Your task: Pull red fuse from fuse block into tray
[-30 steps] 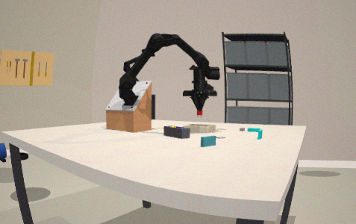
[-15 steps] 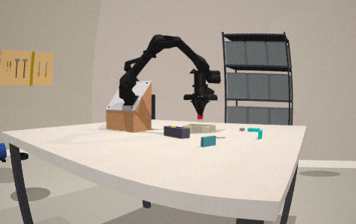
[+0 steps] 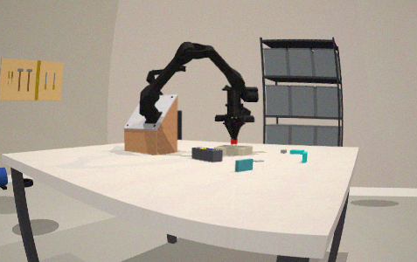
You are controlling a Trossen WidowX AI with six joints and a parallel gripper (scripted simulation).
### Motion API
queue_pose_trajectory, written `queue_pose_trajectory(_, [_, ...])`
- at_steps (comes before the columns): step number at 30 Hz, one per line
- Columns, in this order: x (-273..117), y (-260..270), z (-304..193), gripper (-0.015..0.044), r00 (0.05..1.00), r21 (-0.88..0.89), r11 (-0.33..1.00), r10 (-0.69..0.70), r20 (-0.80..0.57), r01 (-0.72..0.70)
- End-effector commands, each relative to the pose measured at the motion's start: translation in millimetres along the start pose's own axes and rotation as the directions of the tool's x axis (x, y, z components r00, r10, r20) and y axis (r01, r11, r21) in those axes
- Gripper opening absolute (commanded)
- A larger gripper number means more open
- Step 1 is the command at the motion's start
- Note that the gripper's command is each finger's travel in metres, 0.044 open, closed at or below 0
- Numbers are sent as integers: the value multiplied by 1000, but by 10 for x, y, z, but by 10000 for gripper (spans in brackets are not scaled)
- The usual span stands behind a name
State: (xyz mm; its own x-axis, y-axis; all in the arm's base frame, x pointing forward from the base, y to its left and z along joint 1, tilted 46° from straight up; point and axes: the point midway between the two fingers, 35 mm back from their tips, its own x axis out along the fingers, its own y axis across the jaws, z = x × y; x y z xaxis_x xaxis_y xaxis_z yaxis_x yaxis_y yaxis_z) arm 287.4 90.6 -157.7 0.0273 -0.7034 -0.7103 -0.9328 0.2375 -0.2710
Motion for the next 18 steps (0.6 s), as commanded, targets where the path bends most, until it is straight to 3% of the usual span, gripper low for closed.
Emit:
queue_pose_trajectory(1, [-4,-3,1,79,1000,1,1000,0,1,0])
queue_pose_trajectory(11, [-33,-3,2,330,1000,0,1000,0,1,0])
queue_pose_trajectory(14, [-345,12,5,330,1000,-7,1000,-1,-4,1])
queue_pose_trajectory(18, [-375,14,4,330,1000,-8,1000,-1,-4,1])
